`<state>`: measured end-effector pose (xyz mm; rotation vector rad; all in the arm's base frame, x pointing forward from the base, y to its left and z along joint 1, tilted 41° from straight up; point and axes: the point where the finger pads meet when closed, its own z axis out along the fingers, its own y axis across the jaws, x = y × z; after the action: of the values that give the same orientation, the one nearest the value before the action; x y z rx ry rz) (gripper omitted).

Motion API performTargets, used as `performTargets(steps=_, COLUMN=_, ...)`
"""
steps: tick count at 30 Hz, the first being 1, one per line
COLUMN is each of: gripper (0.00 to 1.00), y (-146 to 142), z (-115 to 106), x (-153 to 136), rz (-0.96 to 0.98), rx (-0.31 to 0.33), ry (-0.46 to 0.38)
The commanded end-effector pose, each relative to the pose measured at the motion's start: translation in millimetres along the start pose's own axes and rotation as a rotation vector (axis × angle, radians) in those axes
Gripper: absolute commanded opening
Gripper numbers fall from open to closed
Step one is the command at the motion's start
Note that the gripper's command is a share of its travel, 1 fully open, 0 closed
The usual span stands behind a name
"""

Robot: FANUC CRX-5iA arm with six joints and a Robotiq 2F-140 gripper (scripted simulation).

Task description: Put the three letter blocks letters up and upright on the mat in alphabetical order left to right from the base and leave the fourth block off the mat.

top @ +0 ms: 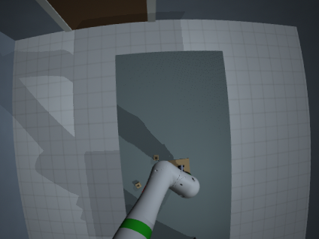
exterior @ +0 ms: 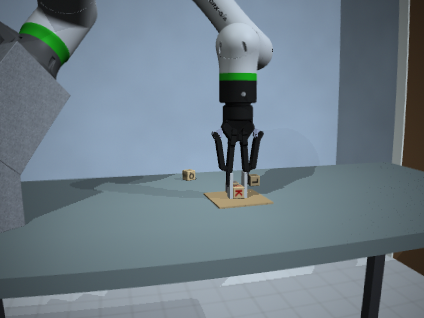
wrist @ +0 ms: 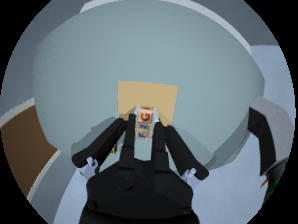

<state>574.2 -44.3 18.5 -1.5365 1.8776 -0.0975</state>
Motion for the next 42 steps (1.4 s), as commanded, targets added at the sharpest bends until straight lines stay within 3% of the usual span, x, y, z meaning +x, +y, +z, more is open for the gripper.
performTargets(steps=1, gripper=0.16, y=-0.1, z=-0.1, x=0.1, rz=0.0, rx=0.0, ry=0.0)
performTargets(steps=17, gripper=0.16, y=-0.1, z=-0.1, x=0.1, rz=0.0, rx=0.0, ry=0.0)
performTargets(steps=27, gripper=0.26, y=-0.1, z=-0.1, x=0.1, rz=0.0, rx=0.0, ry=0.0)
performTargets(steps=42, gripper=0.28, y=-0.1, z=-0.4, x=0.1, rz=0.0, rx=0.0, ry=0.0)
